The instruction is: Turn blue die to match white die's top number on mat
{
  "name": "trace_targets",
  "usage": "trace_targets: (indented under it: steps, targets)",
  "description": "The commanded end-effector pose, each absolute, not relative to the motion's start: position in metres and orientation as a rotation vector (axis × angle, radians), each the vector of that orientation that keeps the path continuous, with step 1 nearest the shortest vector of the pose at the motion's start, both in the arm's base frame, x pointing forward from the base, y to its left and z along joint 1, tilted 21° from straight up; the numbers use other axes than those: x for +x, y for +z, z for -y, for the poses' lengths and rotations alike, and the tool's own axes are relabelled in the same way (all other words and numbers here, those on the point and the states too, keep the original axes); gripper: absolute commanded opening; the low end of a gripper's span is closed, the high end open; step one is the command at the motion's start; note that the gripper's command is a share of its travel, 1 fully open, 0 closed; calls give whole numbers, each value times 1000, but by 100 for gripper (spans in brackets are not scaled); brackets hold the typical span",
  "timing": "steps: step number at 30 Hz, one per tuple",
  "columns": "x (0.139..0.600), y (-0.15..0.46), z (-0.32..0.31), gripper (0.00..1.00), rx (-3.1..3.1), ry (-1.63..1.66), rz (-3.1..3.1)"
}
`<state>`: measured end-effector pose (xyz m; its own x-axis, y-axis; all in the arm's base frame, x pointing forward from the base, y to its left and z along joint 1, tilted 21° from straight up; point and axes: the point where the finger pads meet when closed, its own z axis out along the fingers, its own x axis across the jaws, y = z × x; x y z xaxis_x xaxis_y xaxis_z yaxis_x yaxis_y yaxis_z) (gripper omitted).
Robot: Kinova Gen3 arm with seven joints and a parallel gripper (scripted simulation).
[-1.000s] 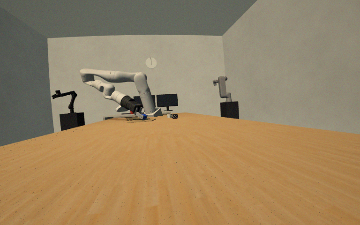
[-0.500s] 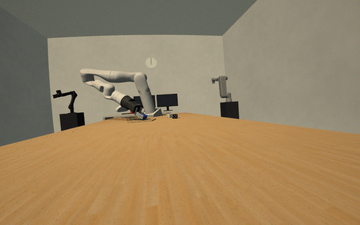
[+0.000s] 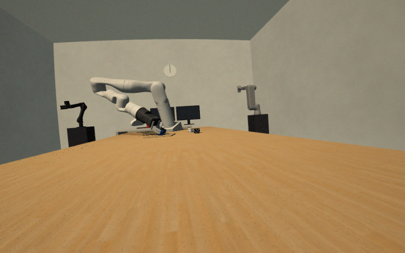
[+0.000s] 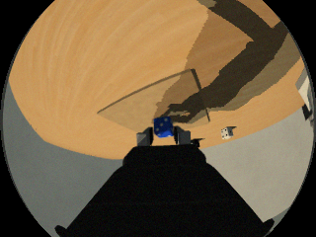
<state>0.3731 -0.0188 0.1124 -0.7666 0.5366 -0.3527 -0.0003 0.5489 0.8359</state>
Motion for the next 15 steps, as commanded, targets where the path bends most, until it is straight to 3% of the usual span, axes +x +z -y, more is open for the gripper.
trace_targets:
  steps: [1, 2, 15]
  targets:
    - [375, 112, 20, 73, 421, 1175, -2190]
    - [375, 112, 20, 79, 421, 1175, -2190]
    - [375, 112, 20, 79, 421, 1175, -2190]
